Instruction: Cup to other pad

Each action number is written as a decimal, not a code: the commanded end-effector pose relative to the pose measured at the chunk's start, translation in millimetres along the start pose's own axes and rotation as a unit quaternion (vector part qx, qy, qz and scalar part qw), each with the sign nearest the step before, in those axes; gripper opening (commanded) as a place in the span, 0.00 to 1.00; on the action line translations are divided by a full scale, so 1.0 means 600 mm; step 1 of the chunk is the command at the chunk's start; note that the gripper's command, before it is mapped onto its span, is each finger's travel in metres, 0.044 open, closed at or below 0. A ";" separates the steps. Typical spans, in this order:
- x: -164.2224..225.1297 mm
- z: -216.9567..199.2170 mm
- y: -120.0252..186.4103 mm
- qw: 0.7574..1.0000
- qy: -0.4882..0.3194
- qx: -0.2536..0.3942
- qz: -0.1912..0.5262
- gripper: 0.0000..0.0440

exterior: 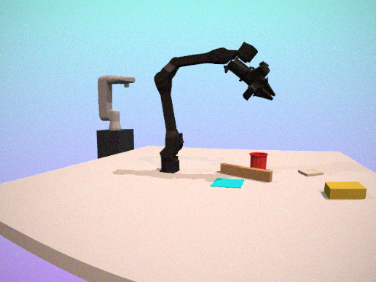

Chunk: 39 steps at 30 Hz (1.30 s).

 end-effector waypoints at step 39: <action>0.058 -0.038 -0.102 0.938 -0.139 0.217 0.232 0.32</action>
Point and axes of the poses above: the point midway between the two fingers, 35 mm back from their tips, its own y axis back along the fingers, its own z axis across the jaws, x = y × z, the point moved 7 cm from there along y, back along the fingers, and after that the axes turned 10 degrees about y, right-handed, at the moved point
